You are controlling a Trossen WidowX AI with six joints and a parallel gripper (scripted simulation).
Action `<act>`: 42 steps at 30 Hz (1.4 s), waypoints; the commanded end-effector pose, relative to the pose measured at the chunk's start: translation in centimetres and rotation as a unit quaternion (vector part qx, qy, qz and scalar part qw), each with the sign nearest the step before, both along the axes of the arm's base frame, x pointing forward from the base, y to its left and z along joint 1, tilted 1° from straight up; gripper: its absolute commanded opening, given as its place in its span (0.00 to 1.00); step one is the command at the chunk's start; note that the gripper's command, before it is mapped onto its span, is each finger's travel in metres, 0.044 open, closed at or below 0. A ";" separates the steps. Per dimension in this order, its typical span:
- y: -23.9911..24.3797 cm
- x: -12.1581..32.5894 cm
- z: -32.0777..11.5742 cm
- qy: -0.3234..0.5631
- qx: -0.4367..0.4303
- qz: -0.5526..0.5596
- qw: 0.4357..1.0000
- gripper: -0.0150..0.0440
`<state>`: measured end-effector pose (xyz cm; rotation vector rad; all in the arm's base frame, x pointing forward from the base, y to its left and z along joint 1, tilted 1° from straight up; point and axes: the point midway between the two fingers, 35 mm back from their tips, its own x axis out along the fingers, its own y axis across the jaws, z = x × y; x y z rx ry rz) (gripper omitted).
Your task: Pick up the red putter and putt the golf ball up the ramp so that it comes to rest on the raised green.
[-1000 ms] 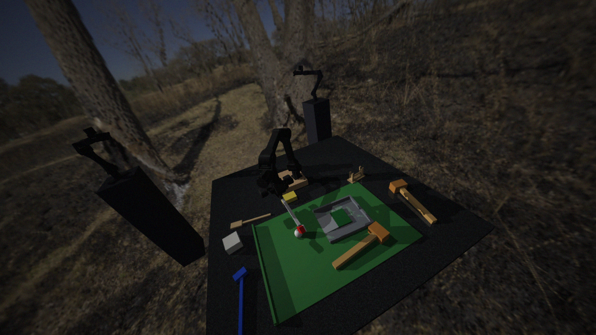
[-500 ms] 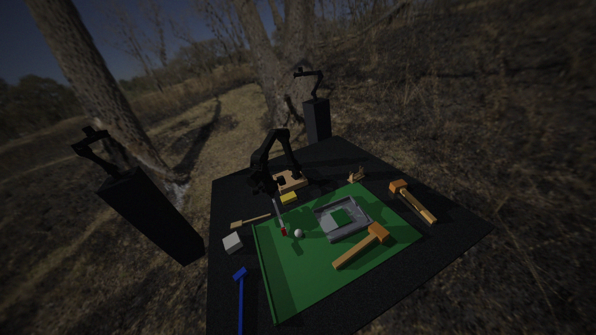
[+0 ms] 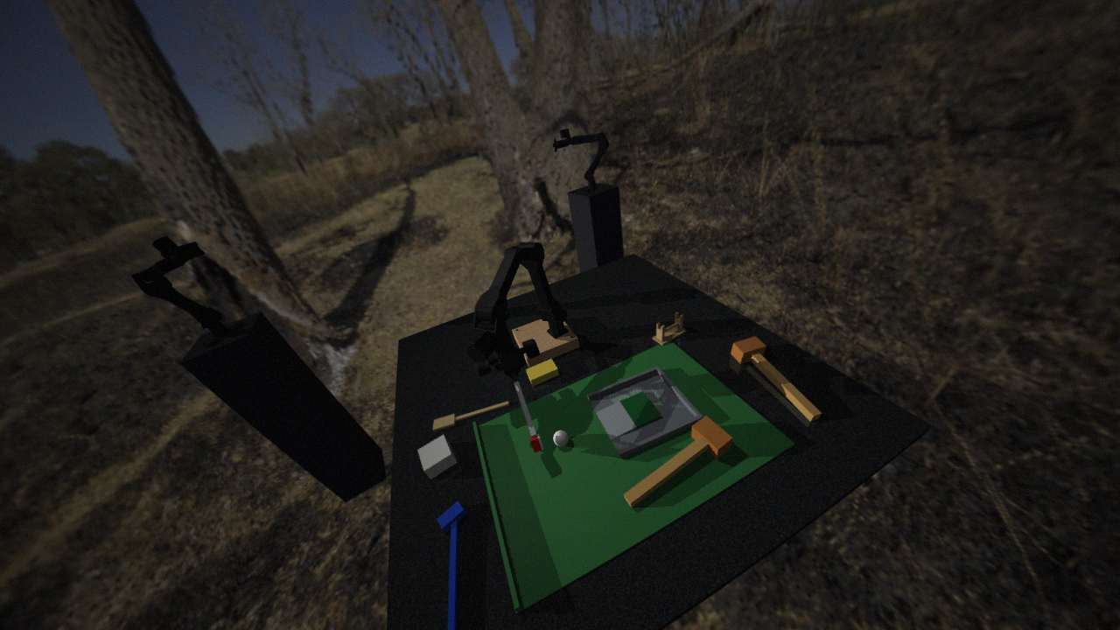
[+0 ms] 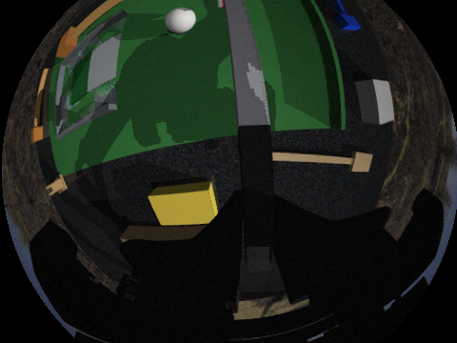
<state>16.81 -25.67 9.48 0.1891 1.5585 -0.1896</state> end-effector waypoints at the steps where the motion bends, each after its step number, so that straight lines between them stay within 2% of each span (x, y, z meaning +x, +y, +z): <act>1: 0.0 0.0 -0.6 0.000 0.000 -0.002 1.000 0.25; 15: 0.0 0.0 -2.9 0.000 0.000 -0.002 1.000 0.25; 26: 0.0 0.0 -2.6 0.001 0.001 0.000 1.000 0.25; 35: -2.8 -0.7 -2.9 0.000 -0.001 -0.002 1.000 0.25; 42: -2.6 -0.8 -3.0 0.002 0.001 -0.006 1.000 0.25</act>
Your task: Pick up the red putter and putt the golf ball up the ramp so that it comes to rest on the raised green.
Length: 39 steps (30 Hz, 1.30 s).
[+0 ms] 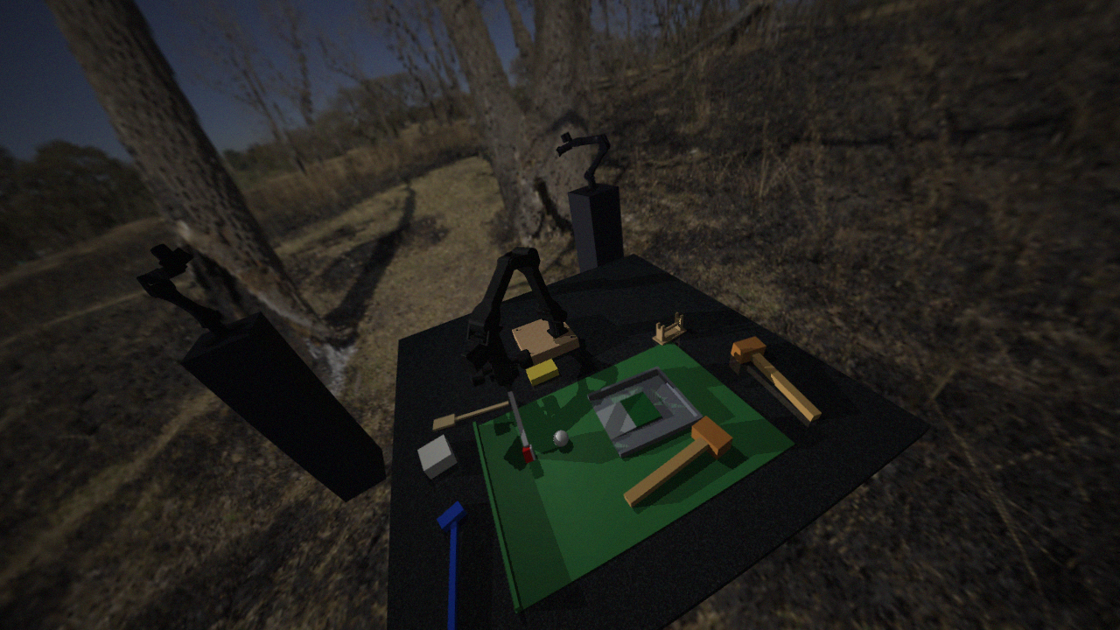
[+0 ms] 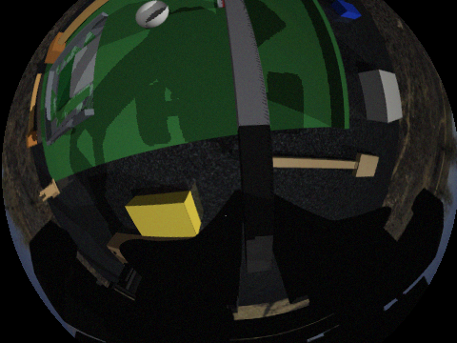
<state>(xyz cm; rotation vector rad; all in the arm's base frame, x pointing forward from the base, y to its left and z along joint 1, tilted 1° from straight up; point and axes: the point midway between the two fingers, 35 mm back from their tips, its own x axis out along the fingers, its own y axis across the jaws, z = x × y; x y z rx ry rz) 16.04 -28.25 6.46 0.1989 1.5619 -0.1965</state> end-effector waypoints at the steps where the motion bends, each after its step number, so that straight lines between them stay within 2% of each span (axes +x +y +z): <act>1: 0.0 0.0 0.0 0.000 0.000 0.000 1.000 0.25; 4: 0.9 0.4 0.1 0.000 0.000 0.000 1.000 0.25; 14: 12.9 3.4 0.1 -0.003 0.003 0.003 1.000 0.25; 22: 13.1 3.5 0.8 -0.003 0.003 0.003 1.000 0.25; 33: 13.1 3.4 6.0 -0.003 0.003 0.003 1.000 0.25; 39: 13.0 3.4 5.1 -0.002 0.003 0.005 1.000 0.25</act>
